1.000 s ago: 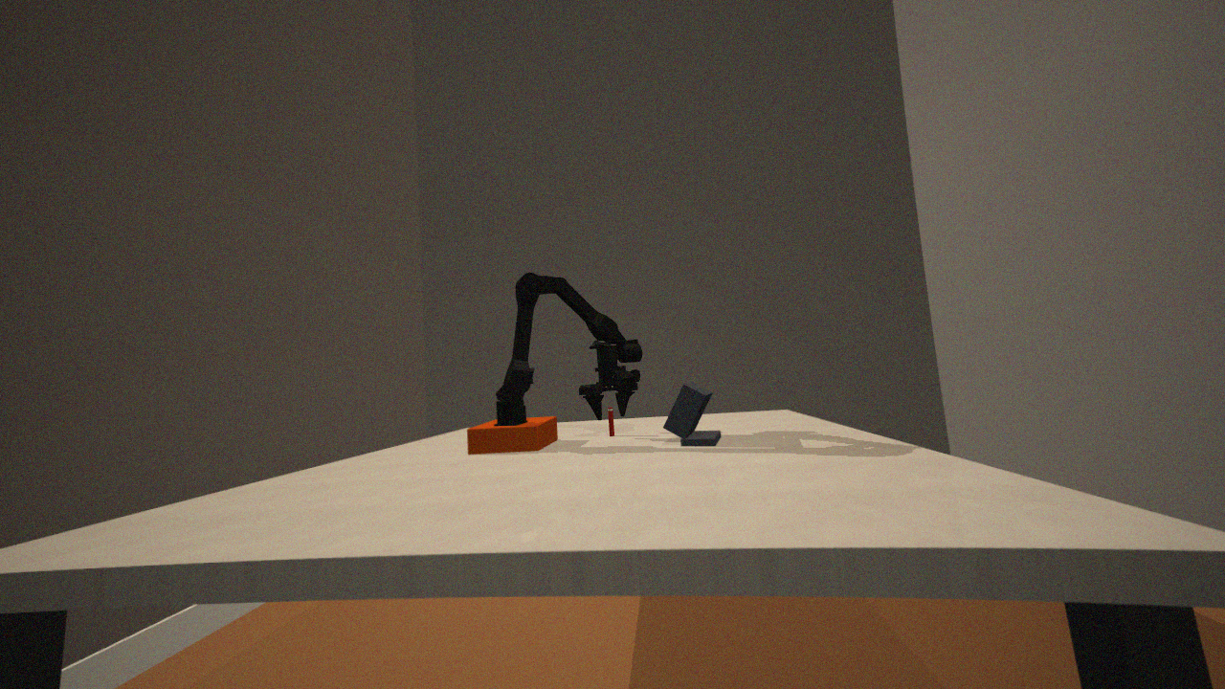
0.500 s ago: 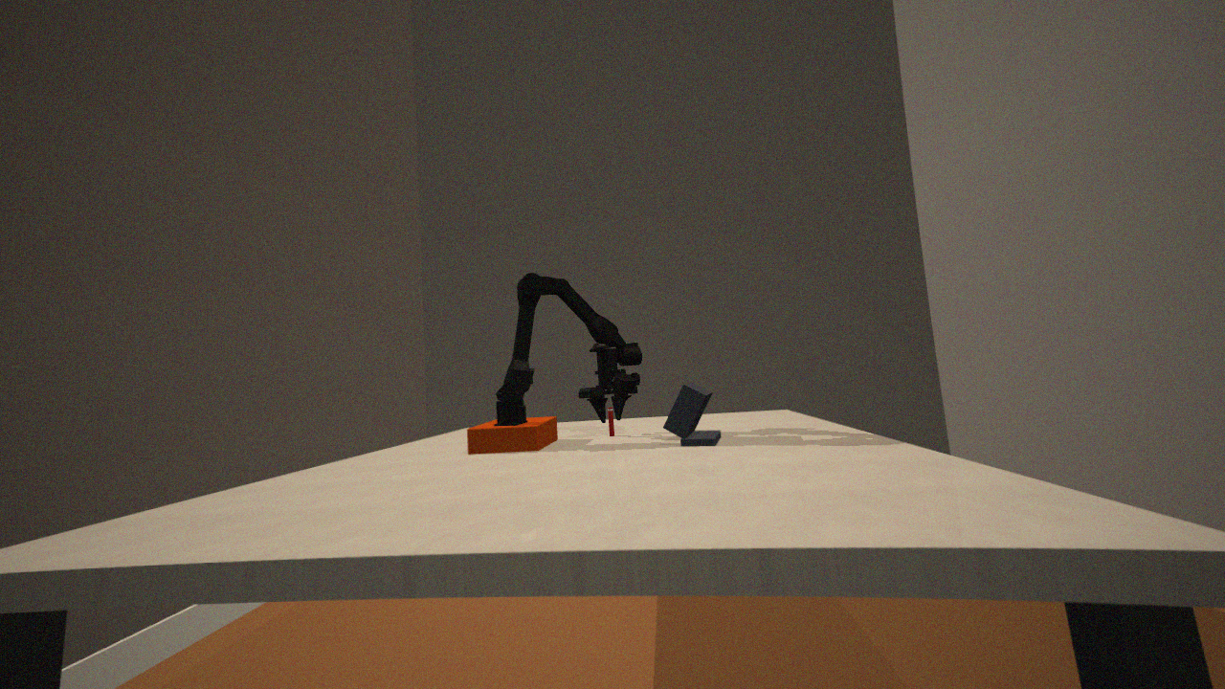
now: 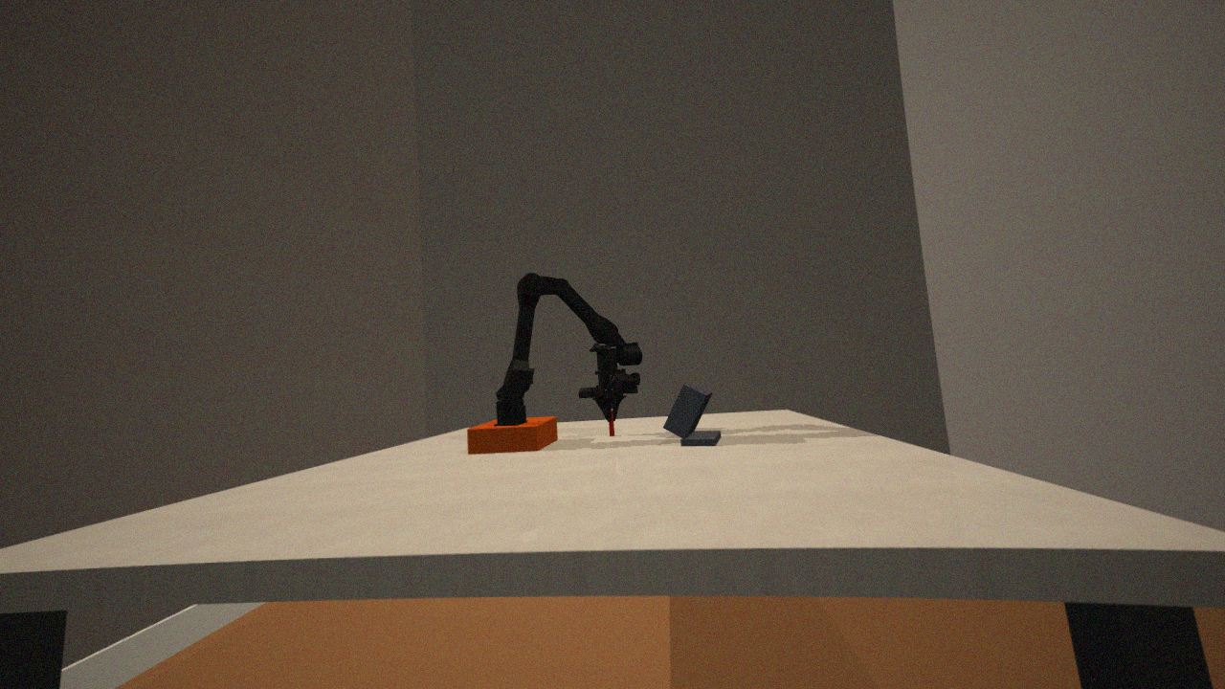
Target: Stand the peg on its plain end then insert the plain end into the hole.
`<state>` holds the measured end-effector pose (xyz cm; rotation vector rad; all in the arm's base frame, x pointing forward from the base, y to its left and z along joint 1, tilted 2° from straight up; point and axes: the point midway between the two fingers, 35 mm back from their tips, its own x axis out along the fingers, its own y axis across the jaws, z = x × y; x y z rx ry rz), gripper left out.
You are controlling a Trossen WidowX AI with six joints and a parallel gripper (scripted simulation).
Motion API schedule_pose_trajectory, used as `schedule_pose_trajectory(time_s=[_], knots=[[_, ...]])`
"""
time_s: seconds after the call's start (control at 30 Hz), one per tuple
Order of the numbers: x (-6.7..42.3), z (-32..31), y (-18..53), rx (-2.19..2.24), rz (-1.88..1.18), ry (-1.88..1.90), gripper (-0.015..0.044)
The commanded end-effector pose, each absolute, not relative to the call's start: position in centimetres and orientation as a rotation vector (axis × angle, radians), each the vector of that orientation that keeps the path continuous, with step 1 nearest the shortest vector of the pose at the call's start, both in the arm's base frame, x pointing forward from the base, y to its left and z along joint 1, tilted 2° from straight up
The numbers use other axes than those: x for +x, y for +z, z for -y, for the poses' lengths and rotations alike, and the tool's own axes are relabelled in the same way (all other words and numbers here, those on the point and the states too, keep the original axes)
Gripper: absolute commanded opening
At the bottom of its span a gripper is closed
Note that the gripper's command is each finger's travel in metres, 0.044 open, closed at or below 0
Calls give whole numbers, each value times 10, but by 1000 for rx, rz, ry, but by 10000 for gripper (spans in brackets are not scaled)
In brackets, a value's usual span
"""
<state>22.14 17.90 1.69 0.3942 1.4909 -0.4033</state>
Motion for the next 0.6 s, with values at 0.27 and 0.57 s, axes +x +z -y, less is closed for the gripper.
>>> schedule_pose_trajectory(time_s=[0.27,0.57], knots=[[222,-181,55,395,-1493,-403,0],[221,-181,92,395,-1495,-403,0]])
